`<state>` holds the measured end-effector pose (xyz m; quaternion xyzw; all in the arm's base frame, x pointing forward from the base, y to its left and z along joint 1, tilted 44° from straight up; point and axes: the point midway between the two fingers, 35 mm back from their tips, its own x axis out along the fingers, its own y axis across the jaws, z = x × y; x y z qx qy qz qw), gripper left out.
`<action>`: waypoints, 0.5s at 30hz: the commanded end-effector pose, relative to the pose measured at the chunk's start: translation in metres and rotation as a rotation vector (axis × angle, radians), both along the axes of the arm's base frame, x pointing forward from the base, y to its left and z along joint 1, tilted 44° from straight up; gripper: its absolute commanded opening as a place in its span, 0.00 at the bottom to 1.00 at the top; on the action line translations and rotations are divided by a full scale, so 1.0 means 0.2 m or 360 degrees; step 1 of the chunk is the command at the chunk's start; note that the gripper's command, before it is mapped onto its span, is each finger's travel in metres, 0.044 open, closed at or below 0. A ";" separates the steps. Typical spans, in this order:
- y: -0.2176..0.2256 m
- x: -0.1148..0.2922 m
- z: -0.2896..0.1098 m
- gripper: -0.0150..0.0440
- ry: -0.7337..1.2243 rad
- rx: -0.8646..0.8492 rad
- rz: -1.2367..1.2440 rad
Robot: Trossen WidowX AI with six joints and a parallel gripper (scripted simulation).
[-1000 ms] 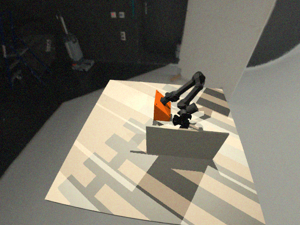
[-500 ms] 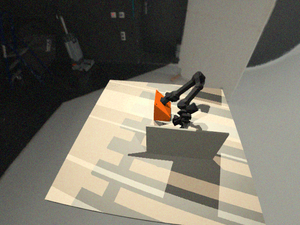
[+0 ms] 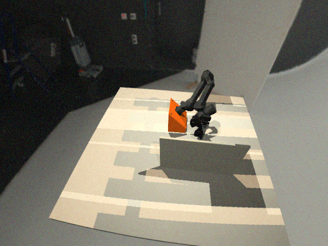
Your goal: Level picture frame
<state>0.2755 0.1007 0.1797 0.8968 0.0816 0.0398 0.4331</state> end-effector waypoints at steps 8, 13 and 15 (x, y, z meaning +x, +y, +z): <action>0.00 -0.13 0.03 0.69 -0.0016 -0.0116 -0.0001; -0.01 -0.25 0.10 0.69 -0.0038 -0.0244 -0.0002; -0.03 -0.30 0.12 0.69 -0.0047 -0.0296 -0.0002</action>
